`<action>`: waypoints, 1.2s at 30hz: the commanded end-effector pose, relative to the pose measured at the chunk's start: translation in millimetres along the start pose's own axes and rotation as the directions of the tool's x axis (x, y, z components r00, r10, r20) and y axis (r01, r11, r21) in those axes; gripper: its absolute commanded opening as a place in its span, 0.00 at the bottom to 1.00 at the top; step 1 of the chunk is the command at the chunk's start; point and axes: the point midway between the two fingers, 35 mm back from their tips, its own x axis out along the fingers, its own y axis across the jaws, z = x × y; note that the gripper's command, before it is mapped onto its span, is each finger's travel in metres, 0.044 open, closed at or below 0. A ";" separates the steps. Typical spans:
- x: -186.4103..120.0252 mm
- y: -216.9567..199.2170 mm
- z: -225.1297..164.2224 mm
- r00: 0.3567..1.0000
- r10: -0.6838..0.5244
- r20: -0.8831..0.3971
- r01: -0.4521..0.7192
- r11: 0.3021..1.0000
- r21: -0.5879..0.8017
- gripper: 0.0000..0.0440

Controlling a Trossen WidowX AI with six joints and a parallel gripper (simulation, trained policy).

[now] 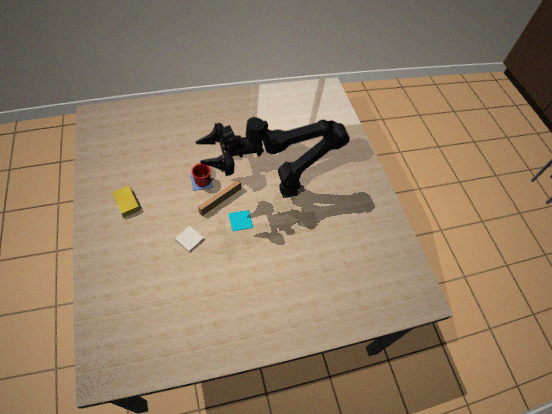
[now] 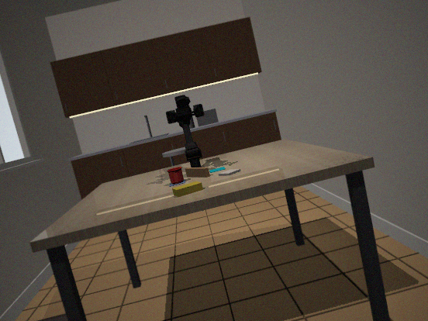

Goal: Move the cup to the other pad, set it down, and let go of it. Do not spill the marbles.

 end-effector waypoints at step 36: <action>29.9 22.1 -44.4 0.877 0.020 -0.481 0.048 0.990 0.129 0.22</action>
